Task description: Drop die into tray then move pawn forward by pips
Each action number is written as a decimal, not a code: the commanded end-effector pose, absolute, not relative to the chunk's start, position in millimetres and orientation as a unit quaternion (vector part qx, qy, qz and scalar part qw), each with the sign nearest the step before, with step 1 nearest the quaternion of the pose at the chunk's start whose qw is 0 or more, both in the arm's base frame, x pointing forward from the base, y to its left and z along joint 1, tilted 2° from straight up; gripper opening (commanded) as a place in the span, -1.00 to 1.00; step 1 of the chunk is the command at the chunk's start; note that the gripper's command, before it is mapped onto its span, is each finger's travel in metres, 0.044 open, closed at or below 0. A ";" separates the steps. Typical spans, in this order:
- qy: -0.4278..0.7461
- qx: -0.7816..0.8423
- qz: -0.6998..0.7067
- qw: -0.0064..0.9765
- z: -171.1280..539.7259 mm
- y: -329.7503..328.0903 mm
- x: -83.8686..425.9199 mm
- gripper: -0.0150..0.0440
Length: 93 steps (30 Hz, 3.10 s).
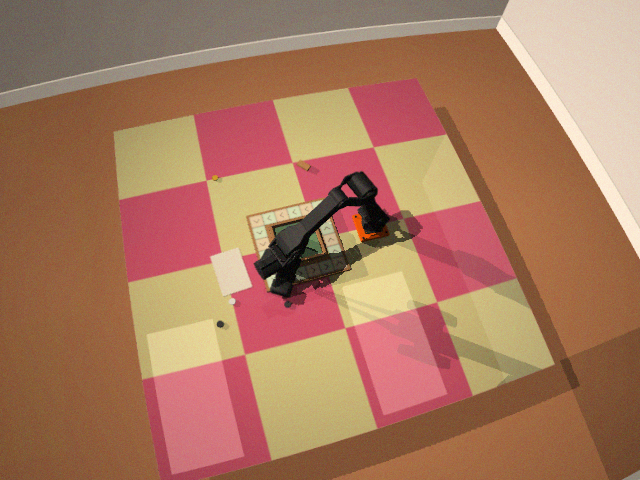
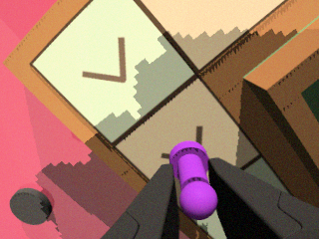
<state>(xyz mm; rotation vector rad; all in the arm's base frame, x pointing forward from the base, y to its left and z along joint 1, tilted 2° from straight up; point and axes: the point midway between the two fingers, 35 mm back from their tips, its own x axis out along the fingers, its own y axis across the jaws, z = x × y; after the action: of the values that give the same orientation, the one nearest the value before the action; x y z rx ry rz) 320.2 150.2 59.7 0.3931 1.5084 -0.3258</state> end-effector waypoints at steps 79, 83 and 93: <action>0.678 0.175 -0.150 0.698 105.6 131.3 191.9 -0.49; 0.678 0.175 -0.150 0.698 102.1 130.0 187.6 -0.49; 0.678 0.175 -0.150 0.698 70.1 131.0 188.9 -0.49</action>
<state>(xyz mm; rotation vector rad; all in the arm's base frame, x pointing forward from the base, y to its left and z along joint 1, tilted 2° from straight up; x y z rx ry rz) 189.9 132.5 84.7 0.3953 1.5125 -0.3240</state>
